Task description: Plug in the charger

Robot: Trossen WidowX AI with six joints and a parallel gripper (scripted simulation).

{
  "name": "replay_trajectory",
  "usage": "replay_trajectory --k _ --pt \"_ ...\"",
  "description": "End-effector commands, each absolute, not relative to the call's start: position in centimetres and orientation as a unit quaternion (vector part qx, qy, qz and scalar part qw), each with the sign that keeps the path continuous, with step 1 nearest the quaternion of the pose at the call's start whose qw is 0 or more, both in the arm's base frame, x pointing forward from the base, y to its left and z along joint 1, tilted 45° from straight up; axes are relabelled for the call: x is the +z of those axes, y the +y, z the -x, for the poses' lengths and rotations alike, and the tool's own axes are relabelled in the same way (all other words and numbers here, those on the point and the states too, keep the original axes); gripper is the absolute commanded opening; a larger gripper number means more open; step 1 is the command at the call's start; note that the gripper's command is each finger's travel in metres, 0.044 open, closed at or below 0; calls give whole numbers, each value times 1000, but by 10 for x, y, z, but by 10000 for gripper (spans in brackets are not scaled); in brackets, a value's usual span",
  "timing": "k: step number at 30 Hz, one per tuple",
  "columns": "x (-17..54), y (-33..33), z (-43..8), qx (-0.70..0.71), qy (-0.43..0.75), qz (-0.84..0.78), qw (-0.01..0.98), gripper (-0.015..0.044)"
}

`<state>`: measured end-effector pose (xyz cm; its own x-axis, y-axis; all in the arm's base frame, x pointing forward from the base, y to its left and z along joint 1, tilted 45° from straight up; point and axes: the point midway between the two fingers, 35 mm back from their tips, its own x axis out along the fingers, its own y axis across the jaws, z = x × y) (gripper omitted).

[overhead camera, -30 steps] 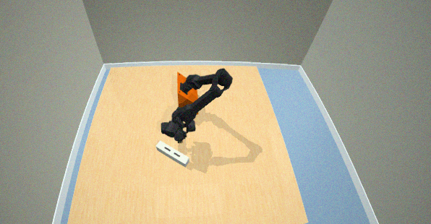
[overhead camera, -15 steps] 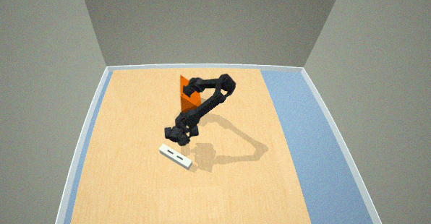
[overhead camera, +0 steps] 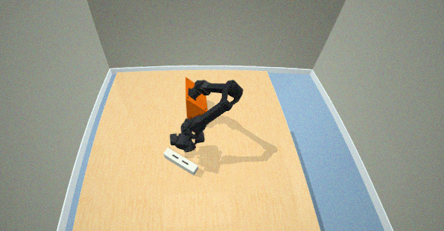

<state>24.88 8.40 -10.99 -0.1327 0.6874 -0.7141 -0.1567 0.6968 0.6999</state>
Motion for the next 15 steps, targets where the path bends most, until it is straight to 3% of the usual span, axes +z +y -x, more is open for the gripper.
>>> replay_trajectory --k 1,14,15 --pt "-115 90 -246 336 675 -202 626 440" --pt "-126 102 -244 337 675 -202 625 440" --pt "-124 100 -246 337 674 -198 627 414"
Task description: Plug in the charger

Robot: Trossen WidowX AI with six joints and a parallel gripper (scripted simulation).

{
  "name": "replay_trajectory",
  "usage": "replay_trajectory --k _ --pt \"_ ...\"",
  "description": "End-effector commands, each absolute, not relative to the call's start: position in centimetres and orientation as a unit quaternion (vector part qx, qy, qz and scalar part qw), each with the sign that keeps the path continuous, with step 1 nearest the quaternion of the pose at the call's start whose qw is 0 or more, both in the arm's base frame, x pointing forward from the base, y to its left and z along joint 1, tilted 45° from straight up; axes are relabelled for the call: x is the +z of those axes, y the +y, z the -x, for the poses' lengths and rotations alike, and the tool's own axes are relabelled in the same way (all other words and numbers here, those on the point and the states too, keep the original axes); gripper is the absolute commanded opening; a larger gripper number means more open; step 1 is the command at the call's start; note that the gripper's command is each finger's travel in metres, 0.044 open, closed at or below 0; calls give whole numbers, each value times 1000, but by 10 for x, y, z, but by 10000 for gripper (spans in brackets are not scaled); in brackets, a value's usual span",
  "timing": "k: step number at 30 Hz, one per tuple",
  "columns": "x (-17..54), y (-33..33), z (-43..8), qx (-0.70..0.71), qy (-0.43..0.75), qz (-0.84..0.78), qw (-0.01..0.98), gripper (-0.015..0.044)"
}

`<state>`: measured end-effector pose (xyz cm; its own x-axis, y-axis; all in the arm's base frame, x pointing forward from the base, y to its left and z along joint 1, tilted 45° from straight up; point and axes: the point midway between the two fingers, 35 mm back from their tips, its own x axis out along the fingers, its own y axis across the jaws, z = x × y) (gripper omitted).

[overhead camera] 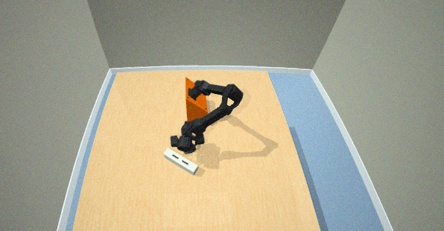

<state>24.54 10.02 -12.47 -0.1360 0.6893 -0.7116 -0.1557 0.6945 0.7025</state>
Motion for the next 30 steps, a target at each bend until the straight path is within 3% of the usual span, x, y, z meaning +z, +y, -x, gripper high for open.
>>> replay_trajectory --k 1,11,17,20,30 --pt "-124 100 -246 337 674 -198 627 387" --pt "-124 100 -246 337 674 -198 627 125" --pt "-124 100 -246 337 674 -198 627 85" --pt "-122 97 -246 337 674 -198 627 6" --pt "-93 67 -247 336 675 -200 626 0"
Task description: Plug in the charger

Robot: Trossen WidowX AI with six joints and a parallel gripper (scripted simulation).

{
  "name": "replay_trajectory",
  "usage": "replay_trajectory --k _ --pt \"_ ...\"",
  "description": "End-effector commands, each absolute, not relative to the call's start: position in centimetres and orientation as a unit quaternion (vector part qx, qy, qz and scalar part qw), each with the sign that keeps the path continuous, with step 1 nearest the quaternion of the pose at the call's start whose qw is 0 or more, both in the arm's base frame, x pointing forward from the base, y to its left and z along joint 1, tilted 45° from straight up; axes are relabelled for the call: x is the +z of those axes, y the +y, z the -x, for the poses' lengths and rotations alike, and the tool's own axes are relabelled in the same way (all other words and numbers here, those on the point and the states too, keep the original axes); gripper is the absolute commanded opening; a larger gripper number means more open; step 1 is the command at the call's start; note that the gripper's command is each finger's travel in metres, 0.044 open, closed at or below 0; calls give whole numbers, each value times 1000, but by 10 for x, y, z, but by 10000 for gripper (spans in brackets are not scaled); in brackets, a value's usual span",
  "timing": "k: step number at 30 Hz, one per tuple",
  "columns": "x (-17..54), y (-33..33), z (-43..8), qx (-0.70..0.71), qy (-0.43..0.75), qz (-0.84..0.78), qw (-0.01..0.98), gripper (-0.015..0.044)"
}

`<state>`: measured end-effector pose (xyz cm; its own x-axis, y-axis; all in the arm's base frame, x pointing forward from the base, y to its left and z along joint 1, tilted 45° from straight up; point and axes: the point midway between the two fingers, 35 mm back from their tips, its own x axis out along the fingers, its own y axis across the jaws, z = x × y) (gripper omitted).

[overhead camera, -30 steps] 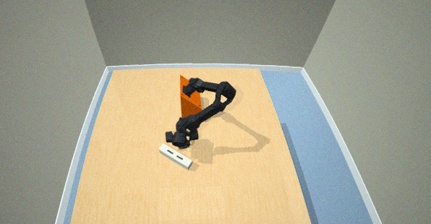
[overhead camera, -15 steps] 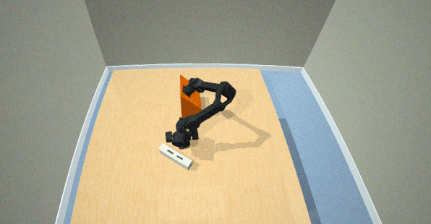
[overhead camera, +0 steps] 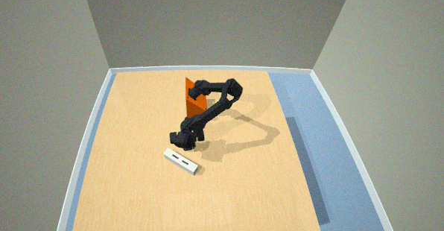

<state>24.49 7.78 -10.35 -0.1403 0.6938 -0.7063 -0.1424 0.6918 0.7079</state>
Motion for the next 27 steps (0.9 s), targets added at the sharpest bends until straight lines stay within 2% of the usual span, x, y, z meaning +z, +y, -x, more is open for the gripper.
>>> replay_trajectory --k 1,27 --pt "-90 63 -246 336 675 -201 626 0" --pt "-85 78 -253 271 701 -264 605 0"
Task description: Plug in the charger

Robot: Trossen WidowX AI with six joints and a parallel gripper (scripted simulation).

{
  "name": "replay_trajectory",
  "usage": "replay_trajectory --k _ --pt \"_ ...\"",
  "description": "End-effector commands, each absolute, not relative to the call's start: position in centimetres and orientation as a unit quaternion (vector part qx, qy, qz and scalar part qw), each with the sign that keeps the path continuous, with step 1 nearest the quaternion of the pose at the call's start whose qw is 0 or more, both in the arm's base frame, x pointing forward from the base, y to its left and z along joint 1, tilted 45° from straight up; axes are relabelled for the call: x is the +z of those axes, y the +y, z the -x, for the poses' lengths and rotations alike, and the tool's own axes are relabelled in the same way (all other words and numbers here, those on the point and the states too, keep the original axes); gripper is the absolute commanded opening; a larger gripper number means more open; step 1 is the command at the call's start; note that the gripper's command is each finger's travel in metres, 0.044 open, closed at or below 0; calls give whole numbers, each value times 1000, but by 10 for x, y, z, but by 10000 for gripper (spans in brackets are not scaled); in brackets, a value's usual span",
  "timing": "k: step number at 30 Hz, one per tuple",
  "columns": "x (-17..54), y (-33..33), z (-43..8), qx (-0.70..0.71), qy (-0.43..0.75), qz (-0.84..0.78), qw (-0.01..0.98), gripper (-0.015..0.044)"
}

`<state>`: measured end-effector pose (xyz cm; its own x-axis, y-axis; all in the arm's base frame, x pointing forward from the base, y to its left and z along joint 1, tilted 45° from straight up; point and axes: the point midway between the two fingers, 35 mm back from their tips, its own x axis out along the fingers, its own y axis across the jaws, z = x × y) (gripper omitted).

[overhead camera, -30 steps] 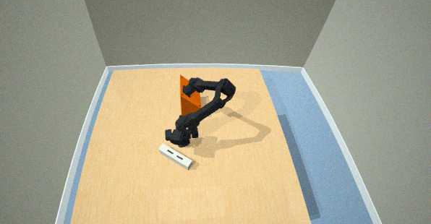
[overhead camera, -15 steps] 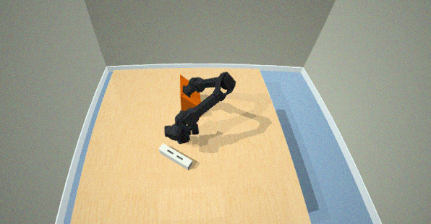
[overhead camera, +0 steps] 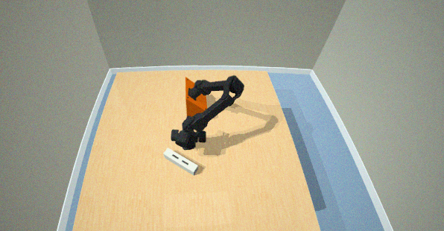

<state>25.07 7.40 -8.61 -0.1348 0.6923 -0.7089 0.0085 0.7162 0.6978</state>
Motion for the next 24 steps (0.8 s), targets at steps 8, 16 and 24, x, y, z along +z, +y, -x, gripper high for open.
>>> replay_trajectory --k 8,16,24 --pt "-85 86 -256 244 710 -289 594 0" --pt "-85 95 -259 218 718 -314 582 0" --pt "-84 103 -261 192 725 -339 568 0"
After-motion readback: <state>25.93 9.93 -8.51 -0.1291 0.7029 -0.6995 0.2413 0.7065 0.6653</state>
